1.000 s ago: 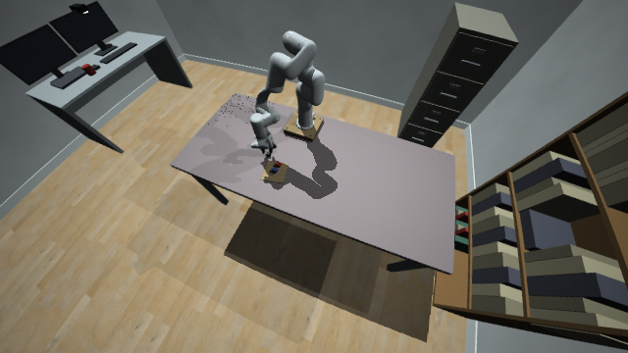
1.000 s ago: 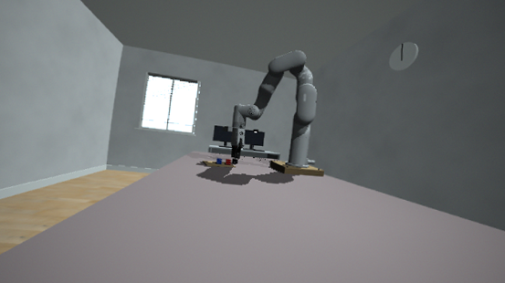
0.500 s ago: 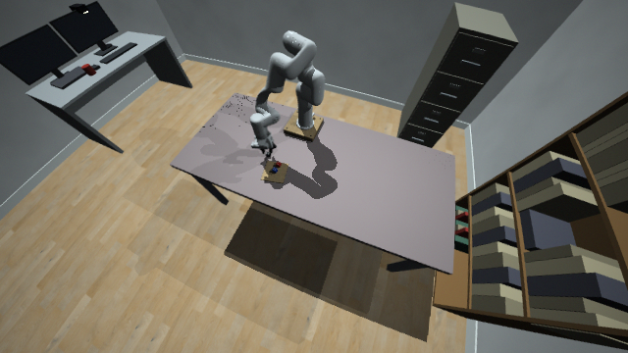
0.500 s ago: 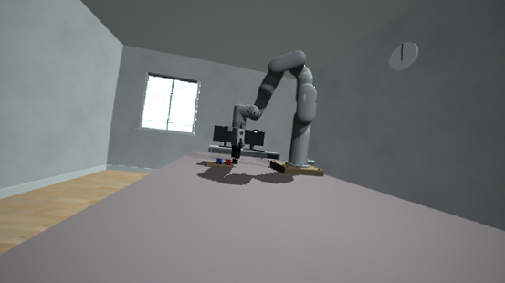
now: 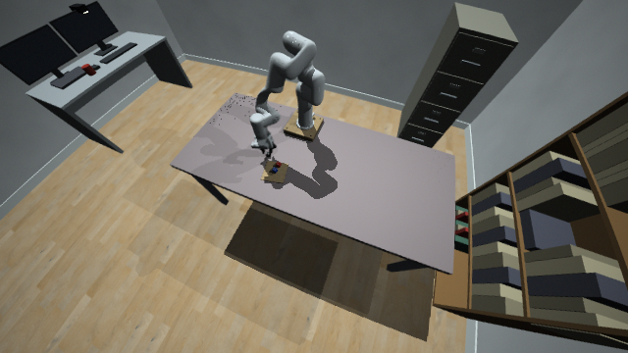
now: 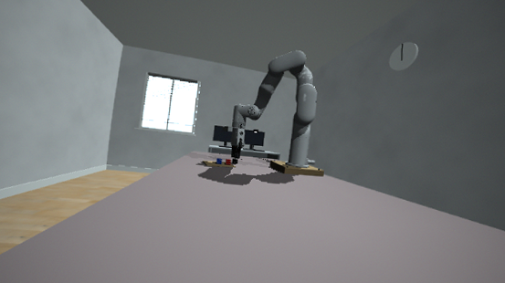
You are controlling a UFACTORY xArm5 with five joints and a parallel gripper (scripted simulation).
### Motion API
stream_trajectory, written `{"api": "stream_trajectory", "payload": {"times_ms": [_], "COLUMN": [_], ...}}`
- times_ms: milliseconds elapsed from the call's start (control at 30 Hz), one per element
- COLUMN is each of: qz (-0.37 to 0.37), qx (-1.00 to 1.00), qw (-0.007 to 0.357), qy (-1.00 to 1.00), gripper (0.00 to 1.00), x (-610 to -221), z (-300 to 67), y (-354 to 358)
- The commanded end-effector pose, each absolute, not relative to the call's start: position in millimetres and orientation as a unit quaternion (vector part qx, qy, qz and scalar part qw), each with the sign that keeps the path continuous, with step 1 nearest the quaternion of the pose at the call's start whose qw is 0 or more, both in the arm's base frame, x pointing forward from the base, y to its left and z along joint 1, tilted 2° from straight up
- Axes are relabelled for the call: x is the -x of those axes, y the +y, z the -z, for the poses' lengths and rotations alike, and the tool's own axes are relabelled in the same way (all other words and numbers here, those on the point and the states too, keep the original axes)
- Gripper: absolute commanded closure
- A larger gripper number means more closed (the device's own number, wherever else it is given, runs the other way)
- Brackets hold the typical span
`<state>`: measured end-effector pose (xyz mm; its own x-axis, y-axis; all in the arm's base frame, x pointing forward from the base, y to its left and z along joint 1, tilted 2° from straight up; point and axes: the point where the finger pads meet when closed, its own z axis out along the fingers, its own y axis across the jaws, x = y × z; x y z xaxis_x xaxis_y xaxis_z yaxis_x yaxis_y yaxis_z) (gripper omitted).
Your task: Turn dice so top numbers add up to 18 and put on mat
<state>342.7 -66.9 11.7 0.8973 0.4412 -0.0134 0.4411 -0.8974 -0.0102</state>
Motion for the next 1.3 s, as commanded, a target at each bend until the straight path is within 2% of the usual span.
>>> {"api": "stream_trajectory", "payload": {"times_ms": [0,433,1267], "qz": [-0.006,-0.006,-0.006], "qx": [0.974,0.974,0.974], "qw": [0.003,0.003,0.003], "qy": [-0.226,-0.226,-0.226], "gripper": [0.58,0.58,0.58], "x": [-344.0,-344.0,-343.8], "z": [-12.6,-10.8,16.3], "y": [-67.2,-67.1,-66.2]}}
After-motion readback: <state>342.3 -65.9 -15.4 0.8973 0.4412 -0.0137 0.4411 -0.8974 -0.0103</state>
